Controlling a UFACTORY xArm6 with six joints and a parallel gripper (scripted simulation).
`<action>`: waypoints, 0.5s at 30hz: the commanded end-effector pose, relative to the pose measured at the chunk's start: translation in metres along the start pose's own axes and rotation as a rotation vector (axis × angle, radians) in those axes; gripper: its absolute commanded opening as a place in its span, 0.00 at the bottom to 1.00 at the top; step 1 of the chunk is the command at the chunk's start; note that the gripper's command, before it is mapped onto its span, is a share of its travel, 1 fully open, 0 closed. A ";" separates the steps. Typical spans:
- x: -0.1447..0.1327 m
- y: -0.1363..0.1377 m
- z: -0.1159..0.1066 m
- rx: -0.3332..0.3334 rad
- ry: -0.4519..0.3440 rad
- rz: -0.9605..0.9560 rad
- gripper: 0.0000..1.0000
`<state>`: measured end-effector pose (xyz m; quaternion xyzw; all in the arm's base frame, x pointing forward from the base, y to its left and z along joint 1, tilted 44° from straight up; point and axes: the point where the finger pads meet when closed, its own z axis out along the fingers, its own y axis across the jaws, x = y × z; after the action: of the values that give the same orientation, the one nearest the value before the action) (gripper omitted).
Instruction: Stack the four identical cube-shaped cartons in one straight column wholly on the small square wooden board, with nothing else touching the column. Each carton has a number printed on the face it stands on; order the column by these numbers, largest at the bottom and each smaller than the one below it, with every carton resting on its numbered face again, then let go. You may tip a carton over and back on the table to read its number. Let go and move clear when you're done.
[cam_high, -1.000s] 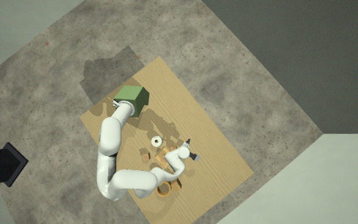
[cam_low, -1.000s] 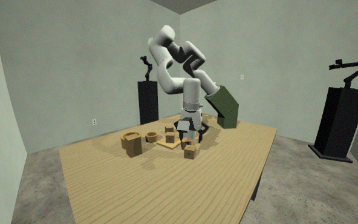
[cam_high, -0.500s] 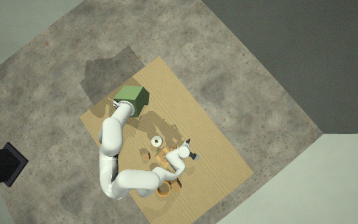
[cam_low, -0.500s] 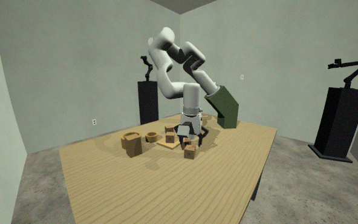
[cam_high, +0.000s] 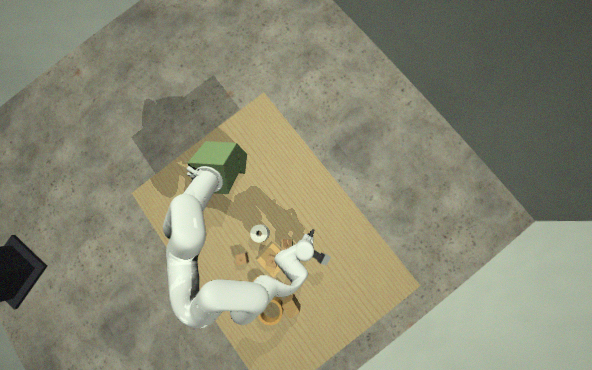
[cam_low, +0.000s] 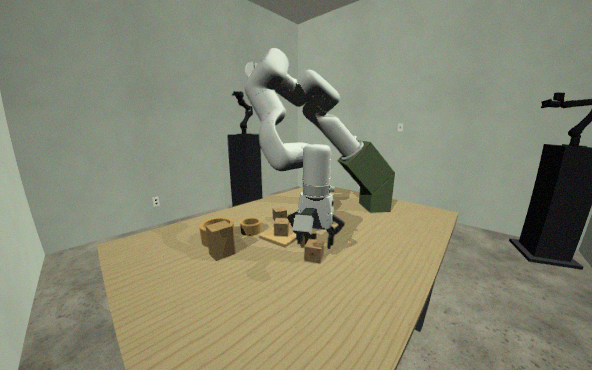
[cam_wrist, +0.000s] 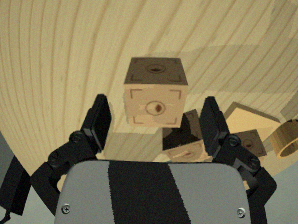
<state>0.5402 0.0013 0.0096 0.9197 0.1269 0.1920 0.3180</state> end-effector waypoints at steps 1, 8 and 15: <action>0.001 0.000 0.007 0.000 0.003 0.000 1.00; 0.001 0.000 0.012 0.001 0.003 0.000 1.00; 0.001 0.000 0.017 0.001 0.003 0.000 1.00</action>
<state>0.5464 -0.0067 -0.0012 0.9198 0.1269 0.1919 0.3179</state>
